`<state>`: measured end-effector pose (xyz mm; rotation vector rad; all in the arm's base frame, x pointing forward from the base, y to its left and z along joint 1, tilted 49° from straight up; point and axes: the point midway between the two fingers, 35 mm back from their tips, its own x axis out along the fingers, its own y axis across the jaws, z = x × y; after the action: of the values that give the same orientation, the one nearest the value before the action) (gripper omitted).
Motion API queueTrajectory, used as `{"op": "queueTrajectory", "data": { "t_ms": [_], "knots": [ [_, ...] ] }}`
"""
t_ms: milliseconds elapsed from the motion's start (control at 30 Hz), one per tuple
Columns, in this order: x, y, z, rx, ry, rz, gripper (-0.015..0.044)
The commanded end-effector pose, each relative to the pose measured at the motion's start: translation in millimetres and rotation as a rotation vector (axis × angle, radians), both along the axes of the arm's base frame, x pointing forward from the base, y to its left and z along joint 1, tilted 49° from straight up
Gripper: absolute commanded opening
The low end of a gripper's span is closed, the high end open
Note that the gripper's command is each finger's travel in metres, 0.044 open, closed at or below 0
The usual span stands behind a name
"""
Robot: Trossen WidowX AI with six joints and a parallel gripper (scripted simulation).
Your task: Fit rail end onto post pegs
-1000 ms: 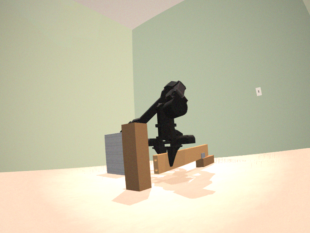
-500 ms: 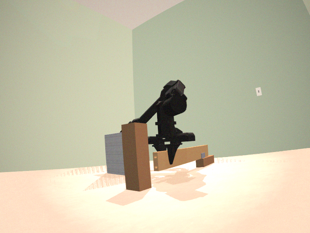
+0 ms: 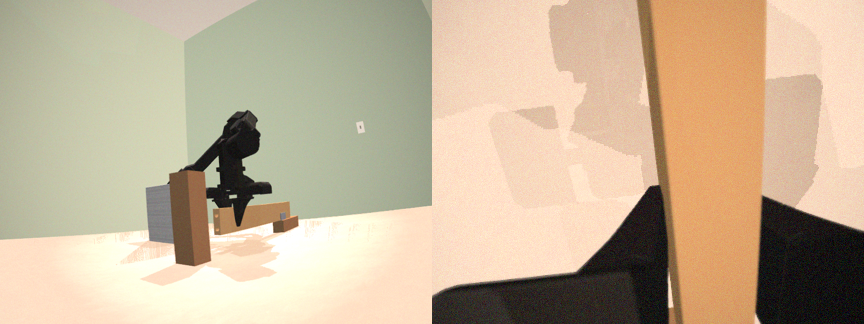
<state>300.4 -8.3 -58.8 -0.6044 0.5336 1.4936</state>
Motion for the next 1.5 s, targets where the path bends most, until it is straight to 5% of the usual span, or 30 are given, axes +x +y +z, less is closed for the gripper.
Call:
{"op": "queueTrajectory", "data": {
  "t_ms": [0,1467],
  "knots": [
    [3.4,-2.9,2.2,-0.004,-0.012,-0.011,0.0000],
    [0.0,-2.0,-1.5,-0.004,-0.012,-0.011,0.0000]
  ]
}}
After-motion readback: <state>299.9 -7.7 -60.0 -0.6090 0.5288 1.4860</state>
